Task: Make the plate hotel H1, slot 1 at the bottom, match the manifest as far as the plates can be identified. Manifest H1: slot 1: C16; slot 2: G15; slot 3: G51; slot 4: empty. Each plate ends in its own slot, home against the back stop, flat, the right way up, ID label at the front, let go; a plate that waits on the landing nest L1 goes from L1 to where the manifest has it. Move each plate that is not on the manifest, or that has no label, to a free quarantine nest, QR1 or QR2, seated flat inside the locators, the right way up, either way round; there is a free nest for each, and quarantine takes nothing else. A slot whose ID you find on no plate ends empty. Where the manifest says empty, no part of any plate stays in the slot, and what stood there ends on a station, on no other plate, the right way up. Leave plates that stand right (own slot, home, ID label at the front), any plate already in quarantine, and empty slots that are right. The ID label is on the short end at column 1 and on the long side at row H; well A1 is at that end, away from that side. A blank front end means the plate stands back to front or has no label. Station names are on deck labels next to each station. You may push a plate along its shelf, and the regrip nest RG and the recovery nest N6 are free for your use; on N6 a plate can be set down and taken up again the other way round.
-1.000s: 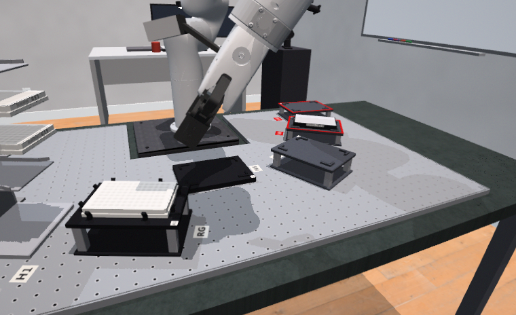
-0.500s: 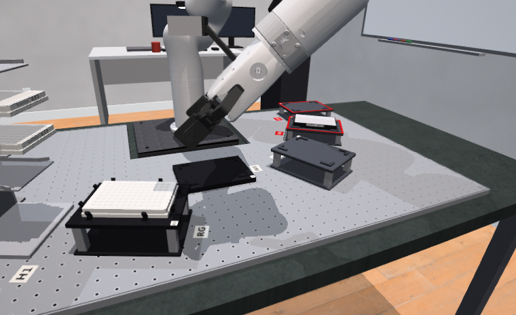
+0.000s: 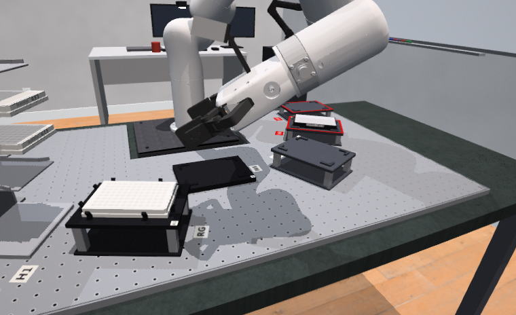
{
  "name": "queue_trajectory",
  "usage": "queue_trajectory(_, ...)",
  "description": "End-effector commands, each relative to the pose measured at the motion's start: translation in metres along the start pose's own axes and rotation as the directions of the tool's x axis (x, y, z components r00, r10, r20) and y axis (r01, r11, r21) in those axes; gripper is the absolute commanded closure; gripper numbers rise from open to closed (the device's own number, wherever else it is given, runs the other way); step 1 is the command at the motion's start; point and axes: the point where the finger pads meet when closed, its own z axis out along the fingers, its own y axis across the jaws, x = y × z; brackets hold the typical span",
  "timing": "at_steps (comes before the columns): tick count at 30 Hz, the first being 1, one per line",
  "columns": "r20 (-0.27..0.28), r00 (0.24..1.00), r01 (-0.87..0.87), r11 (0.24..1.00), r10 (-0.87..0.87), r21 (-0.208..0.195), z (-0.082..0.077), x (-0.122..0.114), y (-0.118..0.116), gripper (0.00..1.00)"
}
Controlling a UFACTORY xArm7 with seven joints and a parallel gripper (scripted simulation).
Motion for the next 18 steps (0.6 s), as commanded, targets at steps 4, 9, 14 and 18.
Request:
queue_trajectory(4,-0.122,0.993,-0.002,1.000,0.002,0.000,-0.0008,0.0010,-0.0007,0.00)
queue_trajectory(9,-0.204,0.979,-0.002,1.000,0.002,0.000,-0.0008,0.0010,-0.0007,0.00)
queue_trajectory(14,-0.253,0.967,-0.002,1.000,0.002,0.000,-0.0008,0.0010,-0.0007,0.00)
queue_trajectory(18,-0.317,0.948,-0.002,1.000,0.002,0.000,-0.0008,0.0010,-0.0006,0.00)
